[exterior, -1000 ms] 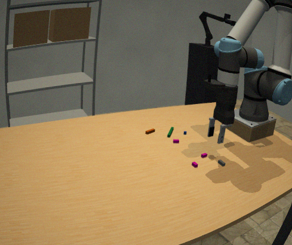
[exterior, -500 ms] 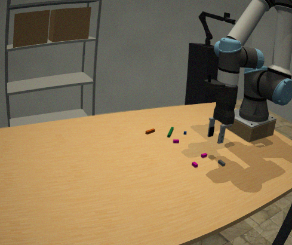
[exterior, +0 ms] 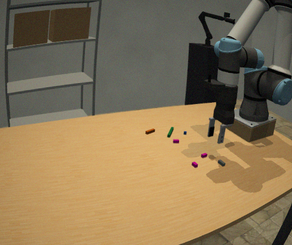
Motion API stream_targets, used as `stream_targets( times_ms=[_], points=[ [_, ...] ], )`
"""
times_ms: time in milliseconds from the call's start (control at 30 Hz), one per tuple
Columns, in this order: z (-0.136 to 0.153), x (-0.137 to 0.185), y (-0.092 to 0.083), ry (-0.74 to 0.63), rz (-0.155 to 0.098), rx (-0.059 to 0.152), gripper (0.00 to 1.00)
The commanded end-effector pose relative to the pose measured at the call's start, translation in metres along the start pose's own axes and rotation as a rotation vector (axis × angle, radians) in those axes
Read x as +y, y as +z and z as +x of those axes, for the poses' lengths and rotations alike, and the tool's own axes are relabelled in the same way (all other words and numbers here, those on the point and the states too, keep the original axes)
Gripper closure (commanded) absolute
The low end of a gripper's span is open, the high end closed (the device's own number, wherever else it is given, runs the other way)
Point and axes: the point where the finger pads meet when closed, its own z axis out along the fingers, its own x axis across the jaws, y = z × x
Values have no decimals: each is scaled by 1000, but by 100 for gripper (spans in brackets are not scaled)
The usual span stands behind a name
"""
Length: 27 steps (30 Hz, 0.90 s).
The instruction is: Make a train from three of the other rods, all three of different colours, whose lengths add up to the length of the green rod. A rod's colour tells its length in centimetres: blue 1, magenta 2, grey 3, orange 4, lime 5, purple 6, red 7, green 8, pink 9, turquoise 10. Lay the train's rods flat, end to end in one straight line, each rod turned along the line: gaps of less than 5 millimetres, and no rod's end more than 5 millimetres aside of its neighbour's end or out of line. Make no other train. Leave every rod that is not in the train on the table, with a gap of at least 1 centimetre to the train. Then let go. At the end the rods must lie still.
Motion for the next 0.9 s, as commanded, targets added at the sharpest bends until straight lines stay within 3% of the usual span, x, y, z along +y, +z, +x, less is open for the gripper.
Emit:
stream_targets(
  times_ms=[0,867],
  points=[
    [0,0,0,0,1,0,0],
    [0,-3,-1,42,1,0,0]
  ],
)
